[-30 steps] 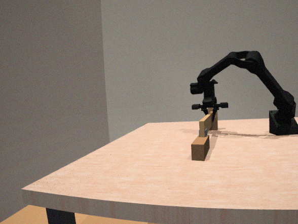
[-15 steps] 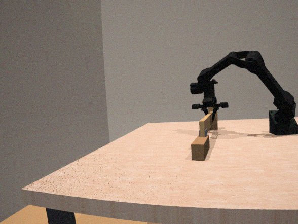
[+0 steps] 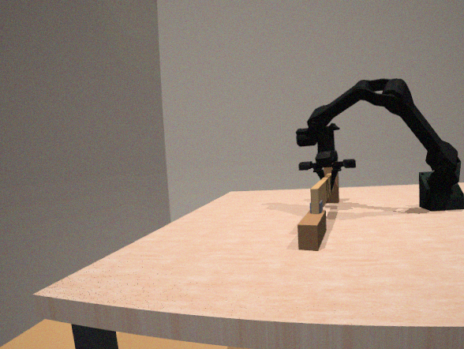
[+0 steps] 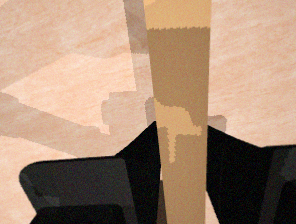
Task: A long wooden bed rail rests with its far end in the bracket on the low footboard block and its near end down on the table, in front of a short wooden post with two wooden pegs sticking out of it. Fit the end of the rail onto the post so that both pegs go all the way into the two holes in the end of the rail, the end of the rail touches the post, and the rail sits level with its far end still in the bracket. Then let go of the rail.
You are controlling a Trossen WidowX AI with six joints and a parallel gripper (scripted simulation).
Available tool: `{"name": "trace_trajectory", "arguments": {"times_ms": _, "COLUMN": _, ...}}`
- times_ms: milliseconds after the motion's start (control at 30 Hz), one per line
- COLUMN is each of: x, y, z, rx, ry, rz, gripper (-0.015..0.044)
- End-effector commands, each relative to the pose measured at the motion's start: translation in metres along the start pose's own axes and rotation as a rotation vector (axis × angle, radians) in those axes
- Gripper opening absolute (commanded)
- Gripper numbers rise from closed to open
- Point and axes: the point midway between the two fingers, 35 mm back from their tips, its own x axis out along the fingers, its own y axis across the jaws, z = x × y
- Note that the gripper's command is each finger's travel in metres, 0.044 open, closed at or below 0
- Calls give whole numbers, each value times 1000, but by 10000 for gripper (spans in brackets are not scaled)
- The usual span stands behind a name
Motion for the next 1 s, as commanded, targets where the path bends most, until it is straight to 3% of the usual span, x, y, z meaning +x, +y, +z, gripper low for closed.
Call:
{"name": "trace_trajectory", "arguments": {"times_ms": 0, "x": -2, "y": 0, "z": 1, "rx": 3, "ry": -1, "rz": -7, "gripper": 0}}
{"name": "trace_trajectory", "arguments": {"times_ms": 967, "x": 1, "y": -1, "z": 1, "rx": 3, "ry": -1, "rz": -7, "gripper": 0}}
